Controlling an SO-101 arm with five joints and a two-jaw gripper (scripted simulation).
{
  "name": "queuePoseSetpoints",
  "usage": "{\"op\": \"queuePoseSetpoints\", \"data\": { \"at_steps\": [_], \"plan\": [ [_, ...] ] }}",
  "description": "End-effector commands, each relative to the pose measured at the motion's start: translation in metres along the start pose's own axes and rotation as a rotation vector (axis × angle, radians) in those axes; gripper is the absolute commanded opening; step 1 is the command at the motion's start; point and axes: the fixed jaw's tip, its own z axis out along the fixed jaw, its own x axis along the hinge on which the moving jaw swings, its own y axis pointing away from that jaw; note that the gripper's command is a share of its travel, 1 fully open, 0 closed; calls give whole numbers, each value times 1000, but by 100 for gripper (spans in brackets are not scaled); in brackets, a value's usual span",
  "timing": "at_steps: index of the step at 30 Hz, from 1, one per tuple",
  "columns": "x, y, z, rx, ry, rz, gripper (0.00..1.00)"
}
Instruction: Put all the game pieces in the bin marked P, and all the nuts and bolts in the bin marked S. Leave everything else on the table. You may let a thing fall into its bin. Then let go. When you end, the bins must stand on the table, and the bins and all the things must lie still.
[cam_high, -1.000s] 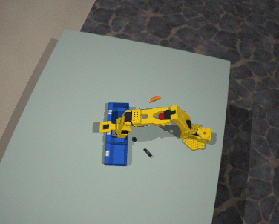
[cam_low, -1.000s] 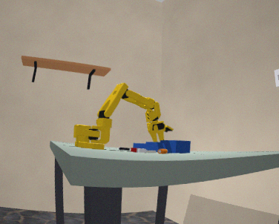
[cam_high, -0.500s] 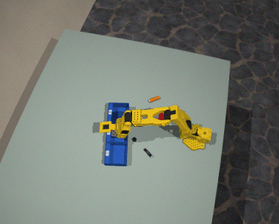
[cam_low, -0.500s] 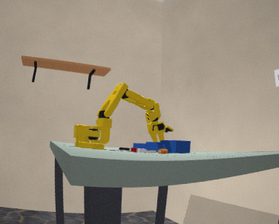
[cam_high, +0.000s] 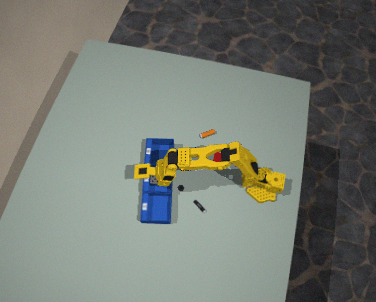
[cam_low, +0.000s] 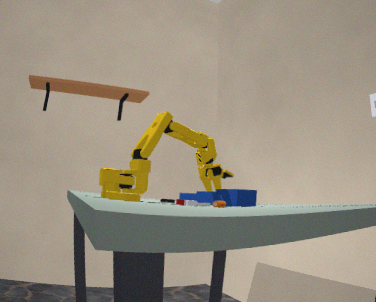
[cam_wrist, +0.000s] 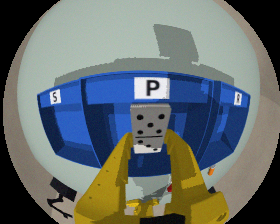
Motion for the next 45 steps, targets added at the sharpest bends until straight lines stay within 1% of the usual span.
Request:
{"op": "queuePoseSetpoints", "data": {
  "at_steps": [1, 8, 16, 20, 24, 29, 31, 38, 41, 45],
  "plan": [
    [-8, 2, -9, -4, -51, 3, 17],
    [-8, 2, -9, -4, -51, 3, 23],
    [-8, 2, -9, -4, -51, 3, 23],
    [-8, 2, -12, -4, -51, 3, 23],
    [-9, 2, -19, -4, -51, 3, 23],
    [-10, 2, -34, -4, -51, 3, 23],
    [-10, 2, -34, -4, -51, 3, 23],
    [-9, 2, -53, -4, -51, 3, 23],
    [-9, 2, -57, -4, -51, 3, 23],
    [-9, 2, -59, -4, -51, 3, 23]
  ]
}}
